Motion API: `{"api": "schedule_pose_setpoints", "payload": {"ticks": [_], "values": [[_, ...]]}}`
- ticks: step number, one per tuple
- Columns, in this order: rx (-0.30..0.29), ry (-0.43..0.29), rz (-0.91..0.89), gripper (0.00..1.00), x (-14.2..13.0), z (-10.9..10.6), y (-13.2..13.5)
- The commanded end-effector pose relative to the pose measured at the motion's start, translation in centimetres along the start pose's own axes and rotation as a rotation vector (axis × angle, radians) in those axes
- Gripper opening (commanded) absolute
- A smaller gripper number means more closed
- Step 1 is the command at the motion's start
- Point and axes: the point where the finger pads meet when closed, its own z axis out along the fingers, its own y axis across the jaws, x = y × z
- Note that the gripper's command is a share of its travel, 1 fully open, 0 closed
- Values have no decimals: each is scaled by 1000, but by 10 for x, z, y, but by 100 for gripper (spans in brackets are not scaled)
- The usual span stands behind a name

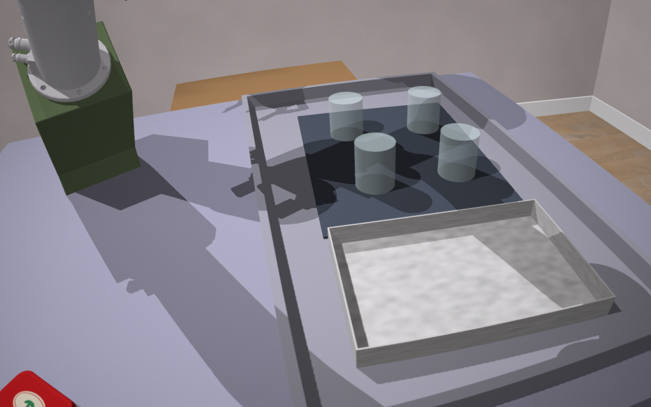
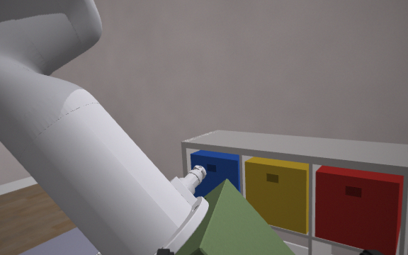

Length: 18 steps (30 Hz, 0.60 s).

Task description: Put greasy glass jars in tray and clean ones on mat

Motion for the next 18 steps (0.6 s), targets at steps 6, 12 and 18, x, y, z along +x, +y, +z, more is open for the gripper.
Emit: {"api": "schedule_pose_setpoints", "payload": {"ticks": [6, 12, 18], "values": [[0, -4, -3, 100, 1, -1, 1], [-22, -10, 26, 100, 1, -5, -2], [-90, -27, 113, 100, 0, -18, -11]]}}
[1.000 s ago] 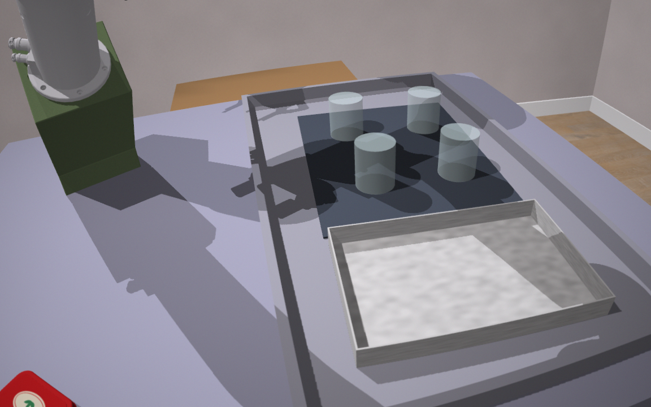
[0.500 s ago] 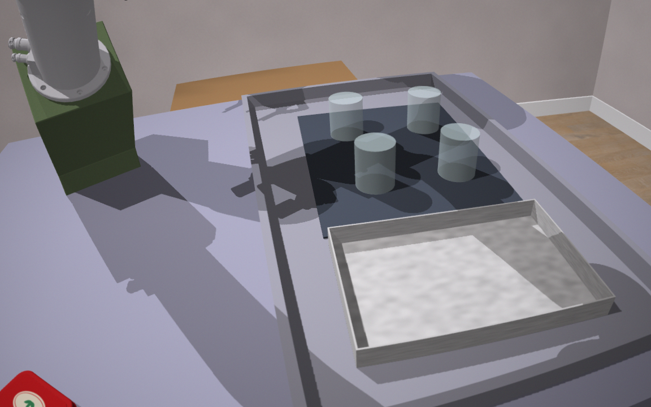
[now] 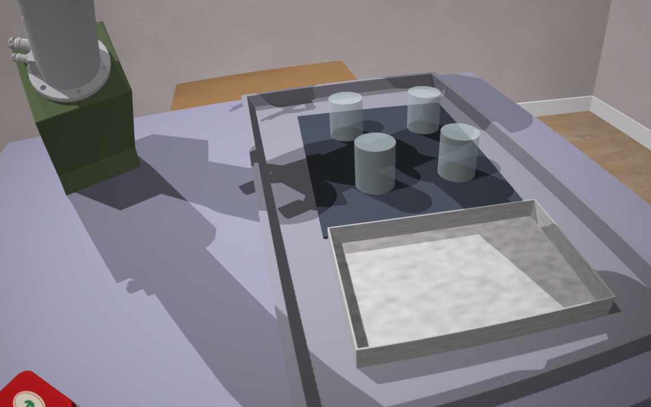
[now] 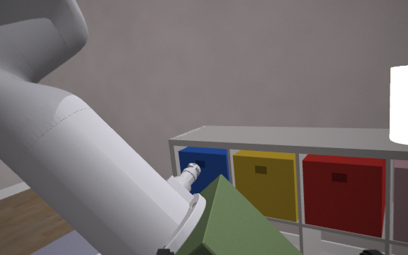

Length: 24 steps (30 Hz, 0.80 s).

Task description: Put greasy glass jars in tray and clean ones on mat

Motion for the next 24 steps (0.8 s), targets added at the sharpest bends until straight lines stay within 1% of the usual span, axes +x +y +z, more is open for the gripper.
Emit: {"api": "schedule_pose_setpoints", "payload": {"ticks": [1, 7, 9, 24], "values": [[-54, -16, 66, 100, 0, -11, -6], [-124, -25, 156, 100, -3, -24, -15], [-124, -25, 156, 100, -3, -24, -15], [-306, -20, 393, 100, -11, -55, -44]]}}
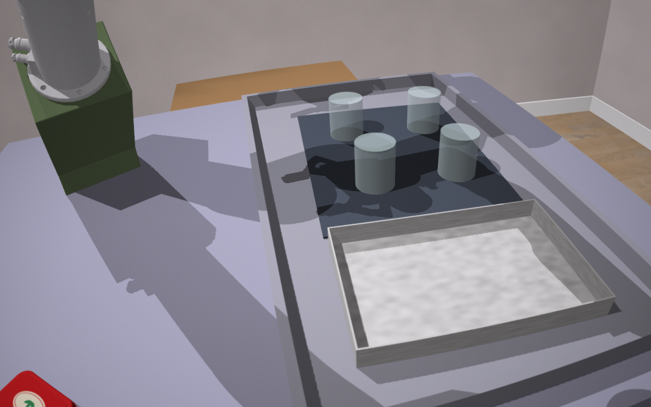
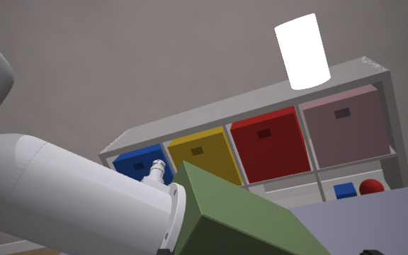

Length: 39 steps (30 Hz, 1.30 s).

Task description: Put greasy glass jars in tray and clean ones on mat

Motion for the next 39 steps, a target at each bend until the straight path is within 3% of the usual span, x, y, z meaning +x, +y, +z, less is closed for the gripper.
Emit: {"api": "schedule_pose_setpoints", "payload": {"ticks": [1, 17, 19, 34, 39], "values": [[-50, -1, 63, 100, -3, -11, -4], [-227, 42, 319, 100, -24, -45, -25], [-227, 42, 319, 100, -24, -45, -25], [-396, 122, 590, 100, -49, -77, -52], [-429, 143, 645, 100, -54, -83, -58]]}}
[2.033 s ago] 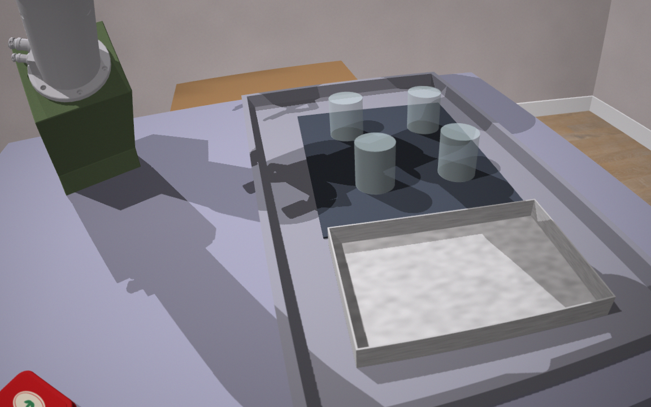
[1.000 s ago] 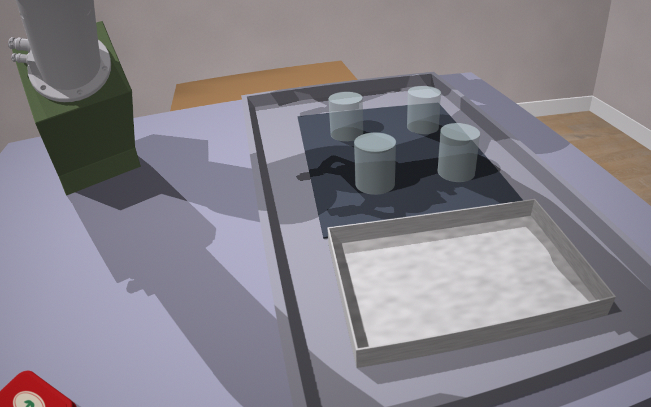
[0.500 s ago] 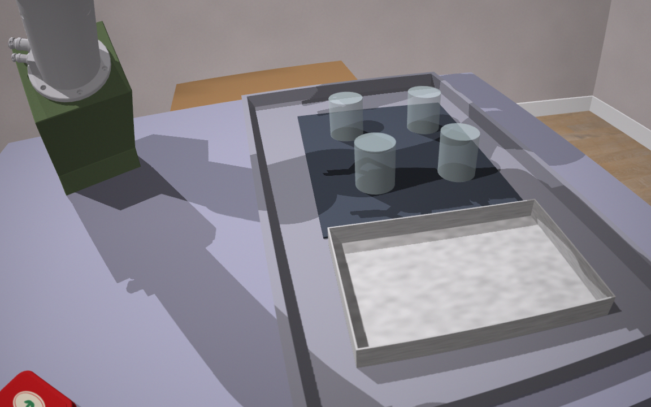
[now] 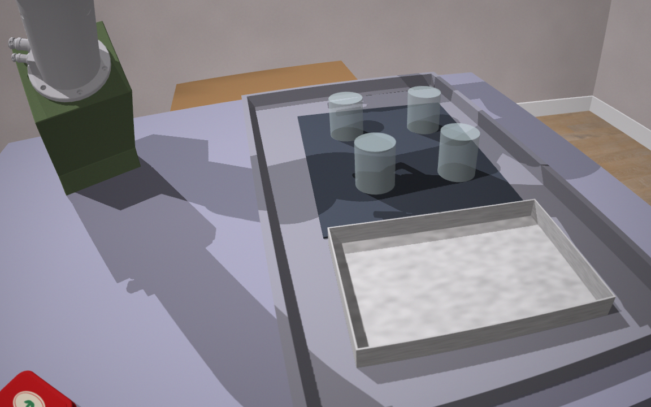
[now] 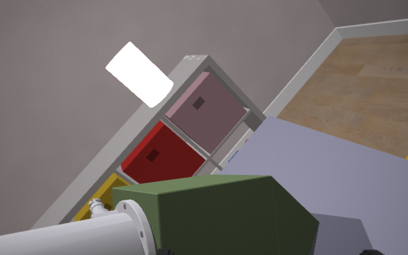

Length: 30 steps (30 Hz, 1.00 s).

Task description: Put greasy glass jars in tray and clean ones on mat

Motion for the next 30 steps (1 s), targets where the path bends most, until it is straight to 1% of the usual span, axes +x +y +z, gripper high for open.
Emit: {"api": "schedule_pose_setpoints", "payload": {"ticks": [1, 12, 14, 27, 30], "values": [[-48, 23, 77, 100, -7, -12, 0], [-153, 102, 292, 100, -33, -40, -1], [-153, 102, 292, 100, -33, -40, -1], [-263, 213, 555, 100, -67, -71, -7], [-278, 231, 596, 100, -72, -76, -8]]}}
